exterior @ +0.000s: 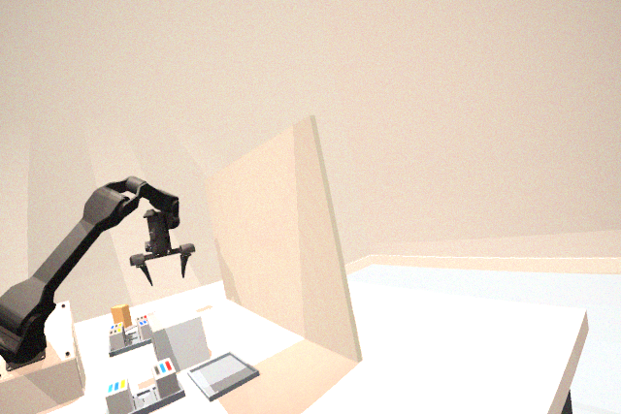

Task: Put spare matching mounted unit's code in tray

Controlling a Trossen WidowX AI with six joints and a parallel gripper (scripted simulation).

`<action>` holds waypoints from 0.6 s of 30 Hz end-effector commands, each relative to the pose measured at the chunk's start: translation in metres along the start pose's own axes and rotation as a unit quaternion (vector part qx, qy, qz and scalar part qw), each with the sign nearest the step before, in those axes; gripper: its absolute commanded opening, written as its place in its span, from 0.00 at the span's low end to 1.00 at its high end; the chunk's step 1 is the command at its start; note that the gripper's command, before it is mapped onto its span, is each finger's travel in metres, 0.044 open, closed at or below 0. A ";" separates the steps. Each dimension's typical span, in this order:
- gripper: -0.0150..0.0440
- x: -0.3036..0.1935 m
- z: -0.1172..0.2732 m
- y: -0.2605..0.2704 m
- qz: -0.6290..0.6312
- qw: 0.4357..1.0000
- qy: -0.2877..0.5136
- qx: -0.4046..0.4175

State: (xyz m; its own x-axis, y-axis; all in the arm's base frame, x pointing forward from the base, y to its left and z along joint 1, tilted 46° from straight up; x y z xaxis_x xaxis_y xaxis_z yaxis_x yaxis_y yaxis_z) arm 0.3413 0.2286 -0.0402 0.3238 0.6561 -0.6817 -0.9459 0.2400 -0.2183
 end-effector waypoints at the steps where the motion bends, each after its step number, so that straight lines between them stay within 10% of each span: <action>1: 1.00 0.010 -0.002 0.005 0.041 0.999 -0.006 0.000; 10: 0.76 0.009 -0.032 0.010 0.041 0.999 -0.006 -0.001; 18: 0.76 0.009 -0.042 0.012 0.041 0.999 -0.006 -0.001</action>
State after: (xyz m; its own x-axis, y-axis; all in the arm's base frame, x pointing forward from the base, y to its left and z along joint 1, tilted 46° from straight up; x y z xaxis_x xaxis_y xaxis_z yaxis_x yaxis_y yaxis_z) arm 0.3326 0.2078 -0.0766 0.2507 0.6793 -0.6898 -0.9678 0.1939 -0.1608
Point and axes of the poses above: the point midway between the two fingers, 35 mm back from their tips, its own z axis back along the fingers, its own y axis across the jaws, x = y × z, the point moved 8 cm from there along z, back along the fingers, and after that the axes turned 11 degrees about -z, right-handed, at the moved point
